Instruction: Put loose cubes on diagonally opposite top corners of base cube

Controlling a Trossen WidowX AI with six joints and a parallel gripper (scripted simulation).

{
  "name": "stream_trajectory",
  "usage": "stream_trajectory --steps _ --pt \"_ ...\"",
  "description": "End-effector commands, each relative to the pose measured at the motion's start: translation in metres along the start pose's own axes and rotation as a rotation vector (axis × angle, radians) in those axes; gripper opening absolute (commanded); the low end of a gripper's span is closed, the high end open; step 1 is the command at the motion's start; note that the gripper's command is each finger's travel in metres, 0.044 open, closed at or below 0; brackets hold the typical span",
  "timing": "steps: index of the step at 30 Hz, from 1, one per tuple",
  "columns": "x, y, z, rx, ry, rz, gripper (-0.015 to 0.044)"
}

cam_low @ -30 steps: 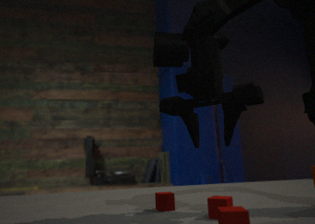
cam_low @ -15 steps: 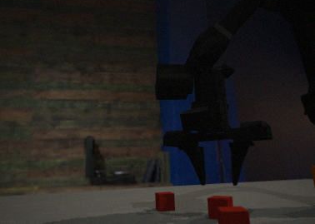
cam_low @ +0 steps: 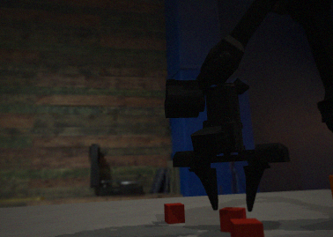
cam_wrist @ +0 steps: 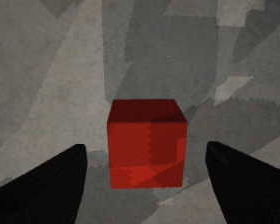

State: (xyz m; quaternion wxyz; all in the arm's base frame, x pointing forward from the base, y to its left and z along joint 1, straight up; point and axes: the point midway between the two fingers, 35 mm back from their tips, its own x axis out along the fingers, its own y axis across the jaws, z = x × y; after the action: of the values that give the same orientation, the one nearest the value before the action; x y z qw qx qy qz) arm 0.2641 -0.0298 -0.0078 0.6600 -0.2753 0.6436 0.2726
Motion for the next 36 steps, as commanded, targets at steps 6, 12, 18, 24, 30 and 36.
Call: stream_trajectory --steps 6,12,18,24,30,36 --pt "0.014 0.0 -0.001 0.003 0.003 -0.003 0.0265" --pt "0.014 0.0 -0.001 0.003 0.003 -0.003 0.0134" --pt "0.013 -0.001 0.0 0.005 -0.001 -0.007 0.0105" --pt "0.008 -0.011 0.005 0.017 -0.033 -0.042 0.0105" --pt "0.001 -0.015 0.007 0.021 -0.046 -0.055 0.0105" --pt "-0.004 -0.015 0.007 0.02 -0.043 -0.052 0.0105"
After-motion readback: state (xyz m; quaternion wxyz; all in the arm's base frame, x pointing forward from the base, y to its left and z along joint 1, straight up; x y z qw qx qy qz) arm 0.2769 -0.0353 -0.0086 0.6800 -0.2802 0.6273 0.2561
